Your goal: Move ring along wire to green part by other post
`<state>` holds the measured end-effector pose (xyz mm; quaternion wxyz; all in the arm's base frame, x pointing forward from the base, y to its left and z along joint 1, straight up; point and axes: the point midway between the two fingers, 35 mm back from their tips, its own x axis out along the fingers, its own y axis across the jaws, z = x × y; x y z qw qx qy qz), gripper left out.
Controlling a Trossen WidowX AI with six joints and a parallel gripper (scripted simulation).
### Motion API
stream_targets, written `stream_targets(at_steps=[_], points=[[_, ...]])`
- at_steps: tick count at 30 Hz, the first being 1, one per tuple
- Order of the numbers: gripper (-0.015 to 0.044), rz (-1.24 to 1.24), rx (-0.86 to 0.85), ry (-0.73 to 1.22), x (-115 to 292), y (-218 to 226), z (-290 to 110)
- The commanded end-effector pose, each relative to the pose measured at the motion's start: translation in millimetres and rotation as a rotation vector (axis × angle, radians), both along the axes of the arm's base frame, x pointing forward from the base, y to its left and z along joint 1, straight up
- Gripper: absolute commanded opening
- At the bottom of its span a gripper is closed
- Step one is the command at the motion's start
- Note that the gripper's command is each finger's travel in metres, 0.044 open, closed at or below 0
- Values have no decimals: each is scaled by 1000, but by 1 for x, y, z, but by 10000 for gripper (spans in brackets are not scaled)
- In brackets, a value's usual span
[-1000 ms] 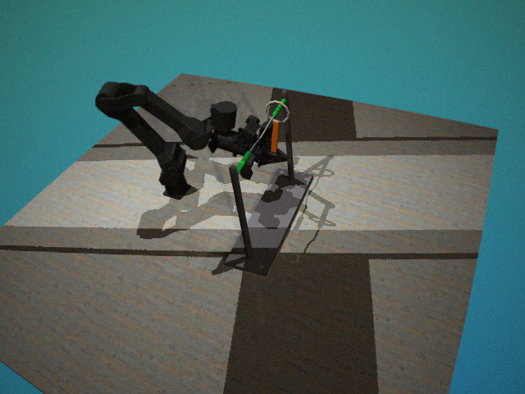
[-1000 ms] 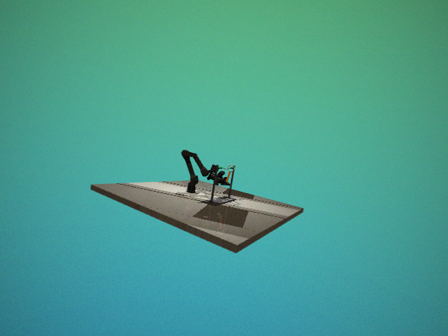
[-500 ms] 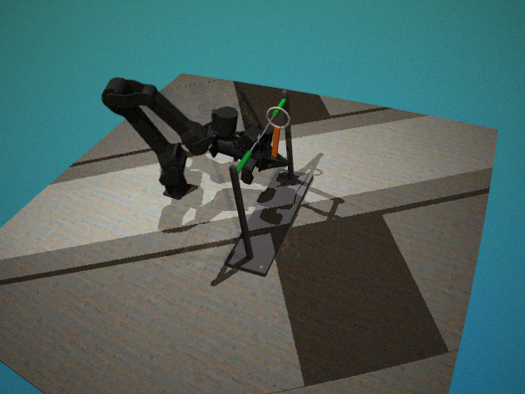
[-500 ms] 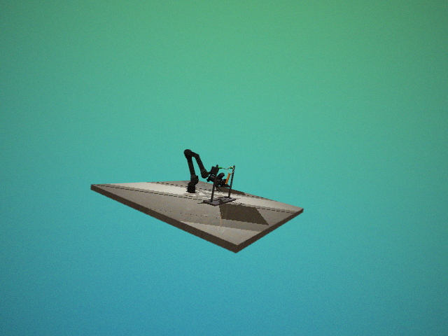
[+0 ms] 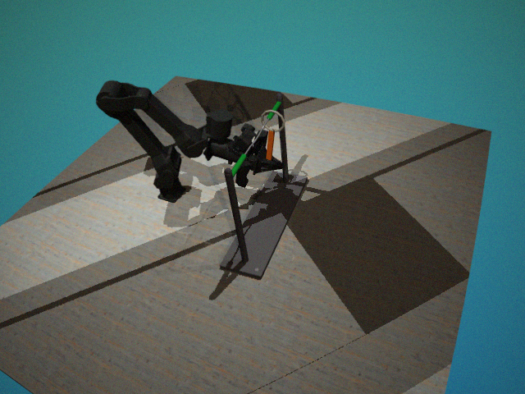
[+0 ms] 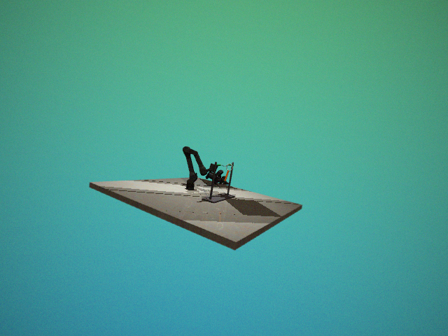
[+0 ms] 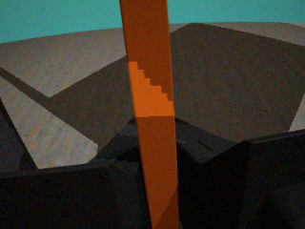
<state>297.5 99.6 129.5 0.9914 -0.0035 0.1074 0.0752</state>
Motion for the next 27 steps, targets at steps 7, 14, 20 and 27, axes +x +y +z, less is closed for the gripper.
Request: stream_targets(at_steps=[7,14,20,27], points=[[112,0,0,0,0,0,0],[160,-1,1,1,-7,0,3],[160,-2,2,2,-17,-1,6],[160,-3,3,2,-29,-3,9]])
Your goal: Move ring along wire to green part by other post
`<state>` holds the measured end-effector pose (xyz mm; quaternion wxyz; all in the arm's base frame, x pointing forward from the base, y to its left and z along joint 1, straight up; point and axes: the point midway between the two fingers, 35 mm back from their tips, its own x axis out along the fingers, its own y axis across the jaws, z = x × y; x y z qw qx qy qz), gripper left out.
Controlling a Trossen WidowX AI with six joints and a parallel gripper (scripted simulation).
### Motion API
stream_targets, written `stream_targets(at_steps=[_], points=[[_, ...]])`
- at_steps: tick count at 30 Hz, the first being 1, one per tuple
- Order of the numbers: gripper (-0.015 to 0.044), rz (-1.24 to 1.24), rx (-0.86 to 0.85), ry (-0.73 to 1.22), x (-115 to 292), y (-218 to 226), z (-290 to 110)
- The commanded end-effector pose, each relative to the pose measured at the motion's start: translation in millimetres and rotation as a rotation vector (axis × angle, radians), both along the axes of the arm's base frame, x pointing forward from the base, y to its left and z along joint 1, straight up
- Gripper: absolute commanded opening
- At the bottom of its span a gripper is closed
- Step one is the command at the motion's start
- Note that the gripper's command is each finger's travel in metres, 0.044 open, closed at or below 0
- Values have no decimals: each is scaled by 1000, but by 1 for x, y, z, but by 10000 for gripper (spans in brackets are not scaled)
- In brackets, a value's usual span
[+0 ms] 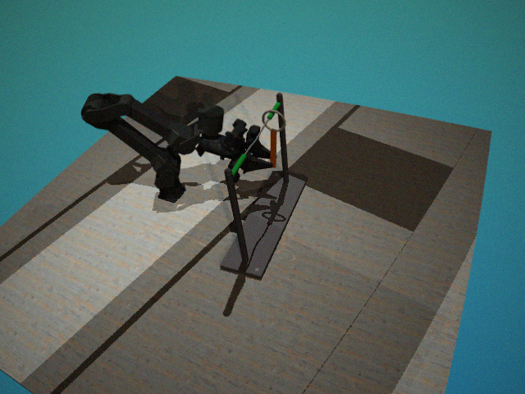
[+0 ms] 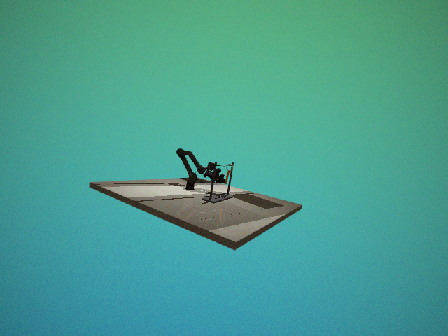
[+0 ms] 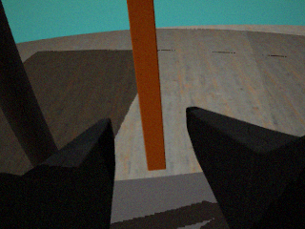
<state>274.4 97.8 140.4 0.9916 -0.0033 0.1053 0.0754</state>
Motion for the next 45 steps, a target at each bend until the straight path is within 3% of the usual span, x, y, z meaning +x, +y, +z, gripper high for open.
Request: stream_targets(at_steps=[1,33,43,45], points=[[160,-3,2,7,-7,-2,-2],[160,-5,4,7,-25,-6,0],[423,0,1,8,-67,-11,11],[440,0,1,7,-73,-14,11]])
